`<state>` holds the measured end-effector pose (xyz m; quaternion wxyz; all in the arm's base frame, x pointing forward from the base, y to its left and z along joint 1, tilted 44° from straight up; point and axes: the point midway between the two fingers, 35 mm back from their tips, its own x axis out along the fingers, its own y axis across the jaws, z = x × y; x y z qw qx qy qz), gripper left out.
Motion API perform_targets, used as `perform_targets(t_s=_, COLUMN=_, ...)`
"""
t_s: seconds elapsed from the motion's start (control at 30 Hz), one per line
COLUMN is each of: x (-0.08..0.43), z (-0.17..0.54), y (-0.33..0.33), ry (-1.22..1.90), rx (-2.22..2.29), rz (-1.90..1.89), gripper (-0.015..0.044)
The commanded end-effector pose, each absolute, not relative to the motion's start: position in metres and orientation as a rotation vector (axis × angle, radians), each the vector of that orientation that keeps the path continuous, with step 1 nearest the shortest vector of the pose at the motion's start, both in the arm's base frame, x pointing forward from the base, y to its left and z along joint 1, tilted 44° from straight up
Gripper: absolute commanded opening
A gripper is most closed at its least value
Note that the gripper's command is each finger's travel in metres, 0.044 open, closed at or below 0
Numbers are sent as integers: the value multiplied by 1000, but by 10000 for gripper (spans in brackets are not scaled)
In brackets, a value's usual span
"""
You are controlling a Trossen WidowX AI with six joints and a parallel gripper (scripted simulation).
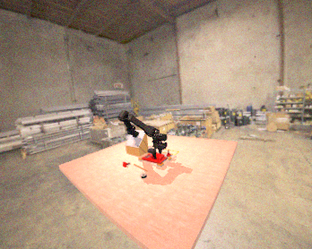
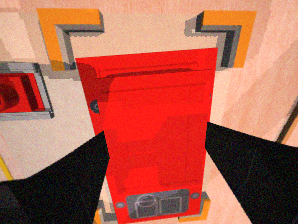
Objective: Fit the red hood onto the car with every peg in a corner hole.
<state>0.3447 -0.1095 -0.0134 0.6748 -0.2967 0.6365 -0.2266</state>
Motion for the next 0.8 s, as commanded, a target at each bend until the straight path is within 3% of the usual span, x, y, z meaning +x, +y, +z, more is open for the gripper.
perform_targets(t_s=0.0, x=344, z=-15, y=-110, ry=1435, rx=-670, rz=-507, gripper=0)
perform_targets(t_s=0.13, x=345, z=-13, y=-109, ry=1432, rx=-668, rz=-509, gripper=0)
perform_targets(t_s=0.67, x=345, z=-14, y=-110, ry=1432, rx=-667, rz=-510, gripper=420)
perform_targets(t_s=0.77, x=345, z=-14, y=-110, ry=1432, rx=-667, rz=-510, gripper=440)
